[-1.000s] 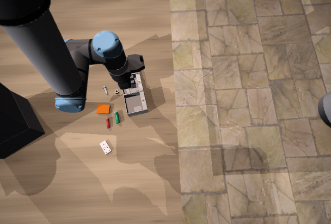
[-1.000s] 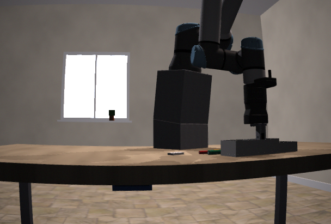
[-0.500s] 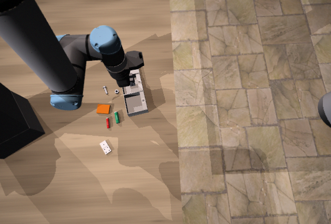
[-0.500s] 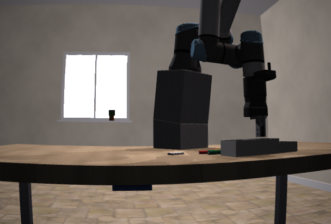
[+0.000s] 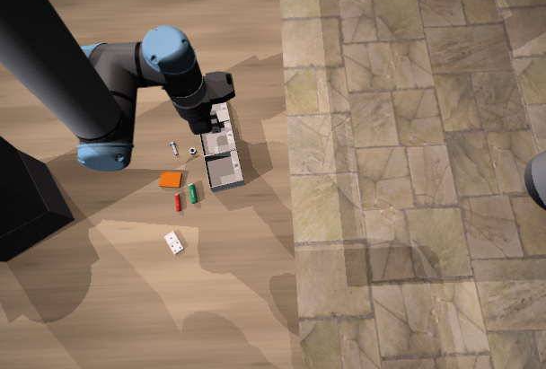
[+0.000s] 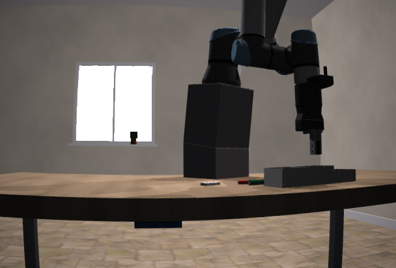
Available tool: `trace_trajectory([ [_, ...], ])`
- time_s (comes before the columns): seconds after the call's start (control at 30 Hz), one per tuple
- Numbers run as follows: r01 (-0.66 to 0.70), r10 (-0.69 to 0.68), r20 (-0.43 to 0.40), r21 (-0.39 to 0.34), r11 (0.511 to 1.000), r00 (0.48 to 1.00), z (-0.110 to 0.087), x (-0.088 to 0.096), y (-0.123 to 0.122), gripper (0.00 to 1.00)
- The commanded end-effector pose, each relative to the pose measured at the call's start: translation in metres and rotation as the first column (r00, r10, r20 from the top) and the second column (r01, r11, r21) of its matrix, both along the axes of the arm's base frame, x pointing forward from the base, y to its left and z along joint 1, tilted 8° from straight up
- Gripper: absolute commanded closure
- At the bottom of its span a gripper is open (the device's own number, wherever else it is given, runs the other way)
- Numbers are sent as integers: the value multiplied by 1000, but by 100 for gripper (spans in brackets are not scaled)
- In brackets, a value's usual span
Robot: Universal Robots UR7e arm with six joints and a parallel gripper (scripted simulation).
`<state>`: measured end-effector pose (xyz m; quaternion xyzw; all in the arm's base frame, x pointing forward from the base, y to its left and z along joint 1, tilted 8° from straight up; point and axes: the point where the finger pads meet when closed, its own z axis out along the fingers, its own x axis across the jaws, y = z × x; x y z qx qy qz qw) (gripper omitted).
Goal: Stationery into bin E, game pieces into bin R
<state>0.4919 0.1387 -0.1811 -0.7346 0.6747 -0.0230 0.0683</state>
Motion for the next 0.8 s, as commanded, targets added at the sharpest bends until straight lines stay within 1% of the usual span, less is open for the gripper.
trace_trajectory([
  [0.0, -1, 1, 1, 0, 1000, 1000, 1, -2, 16, 69],
  [0.03, -1, 1, 1, 0, 1000, 1000, 1, -2, 16, 69],
  [0.4, -1, 1, 1, 0, 1000, 1000, 4, -8, 69, 69],
  [0.6, -1, 1, 1, 0, 1000, 1000, 4, -8, 69, 69],
  [0.77, -1, 1, 1, 0, 1000, 1000, -9, -6, 70, 69],
])
